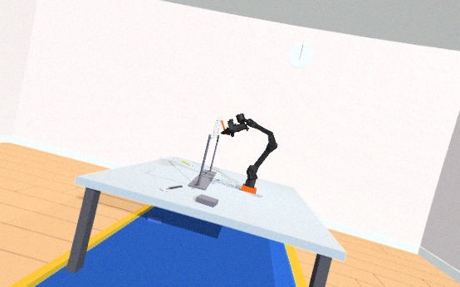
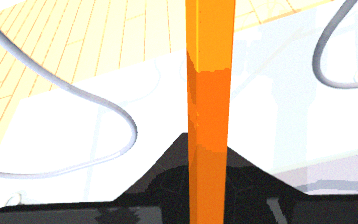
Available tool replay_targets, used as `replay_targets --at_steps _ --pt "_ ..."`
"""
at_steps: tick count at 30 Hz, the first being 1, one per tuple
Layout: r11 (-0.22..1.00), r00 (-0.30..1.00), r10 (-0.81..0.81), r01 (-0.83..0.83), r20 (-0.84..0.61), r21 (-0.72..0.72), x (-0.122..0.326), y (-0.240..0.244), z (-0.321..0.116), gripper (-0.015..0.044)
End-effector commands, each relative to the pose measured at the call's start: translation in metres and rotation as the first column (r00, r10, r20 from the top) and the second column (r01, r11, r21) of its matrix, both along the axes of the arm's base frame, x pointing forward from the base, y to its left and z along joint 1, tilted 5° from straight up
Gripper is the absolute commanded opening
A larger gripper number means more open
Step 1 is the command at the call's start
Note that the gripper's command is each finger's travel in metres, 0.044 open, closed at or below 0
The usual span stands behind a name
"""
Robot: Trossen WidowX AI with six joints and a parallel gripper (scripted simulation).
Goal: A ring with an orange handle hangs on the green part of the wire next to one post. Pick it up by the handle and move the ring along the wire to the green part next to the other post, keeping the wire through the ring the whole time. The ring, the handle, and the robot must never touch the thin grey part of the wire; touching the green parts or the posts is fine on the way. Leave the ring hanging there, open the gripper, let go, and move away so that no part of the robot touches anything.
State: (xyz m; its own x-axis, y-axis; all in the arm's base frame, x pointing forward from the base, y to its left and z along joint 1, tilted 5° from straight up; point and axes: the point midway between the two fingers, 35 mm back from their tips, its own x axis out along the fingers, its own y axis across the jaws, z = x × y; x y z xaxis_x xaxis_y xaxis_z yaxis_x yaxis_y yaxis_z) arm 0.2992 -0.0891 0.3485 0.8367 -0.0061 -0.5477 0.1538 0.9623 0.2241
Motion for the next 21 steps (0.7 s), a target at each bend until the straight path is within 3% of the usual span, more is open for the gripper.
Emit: replay_targets --at_steps 1,21 --pt "0.997 1.000 0.003 -0.003 -0.001 -0.071 0.000 -0.002 -0.001 -0.0150" --pt "0.938 1.000 0.012 -0.015 -0.012 -0.346 -0.001 -0.013 -0.002 -0.0150"
